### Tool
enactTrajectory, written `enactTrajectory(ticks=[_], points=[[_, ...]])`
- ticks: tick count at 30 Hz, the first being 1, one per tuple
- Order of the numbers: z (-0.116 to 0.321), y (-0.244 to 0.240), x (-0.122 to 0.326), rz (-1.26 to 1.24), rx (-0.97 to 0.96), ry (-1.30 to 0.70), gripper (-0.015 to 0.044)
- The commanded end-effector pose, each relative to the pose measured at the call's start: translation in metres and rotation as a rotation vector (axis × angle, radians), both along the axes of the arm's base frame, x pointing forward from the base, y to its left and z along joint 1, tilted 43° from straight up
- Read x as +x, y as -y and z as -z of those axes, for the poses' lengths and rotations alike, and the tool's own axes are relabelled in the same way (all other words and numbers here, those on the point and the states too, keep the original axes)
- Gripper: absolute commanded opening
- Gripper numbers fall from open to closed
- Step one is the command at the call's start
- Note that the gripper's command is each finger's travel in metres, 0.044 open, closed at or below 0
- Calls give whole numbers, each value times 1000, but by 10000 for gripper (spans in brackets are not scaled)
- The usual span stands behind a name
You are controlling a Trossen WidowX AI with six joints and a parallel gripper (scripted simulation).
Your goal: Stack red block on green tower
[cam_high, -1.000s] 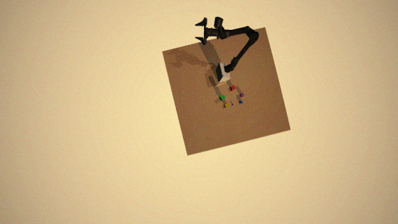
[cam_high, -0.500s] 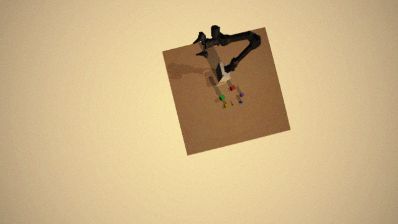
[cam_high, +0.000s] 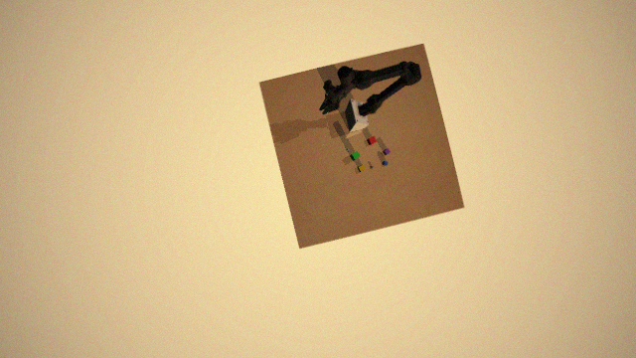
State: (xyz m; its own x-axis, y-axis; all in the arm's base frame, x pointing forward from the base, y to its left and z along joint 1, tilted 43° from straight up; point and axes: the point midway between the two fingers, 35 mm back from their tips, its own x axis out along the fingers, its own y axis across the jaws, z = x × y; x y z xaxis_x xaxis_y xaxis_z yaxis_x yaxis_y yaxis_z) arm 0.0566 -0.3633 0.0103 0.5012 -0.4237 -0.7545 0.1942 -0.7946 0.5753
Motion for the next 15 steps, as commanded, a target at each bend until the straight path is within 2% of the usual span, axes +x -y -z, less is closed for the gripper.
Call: enactTrajectory(ticks=[1, 15], points=[[-2, -19, 36, -197, -20, -34, 440], [-7, -114, 136, -903, -115, -107, 440]])
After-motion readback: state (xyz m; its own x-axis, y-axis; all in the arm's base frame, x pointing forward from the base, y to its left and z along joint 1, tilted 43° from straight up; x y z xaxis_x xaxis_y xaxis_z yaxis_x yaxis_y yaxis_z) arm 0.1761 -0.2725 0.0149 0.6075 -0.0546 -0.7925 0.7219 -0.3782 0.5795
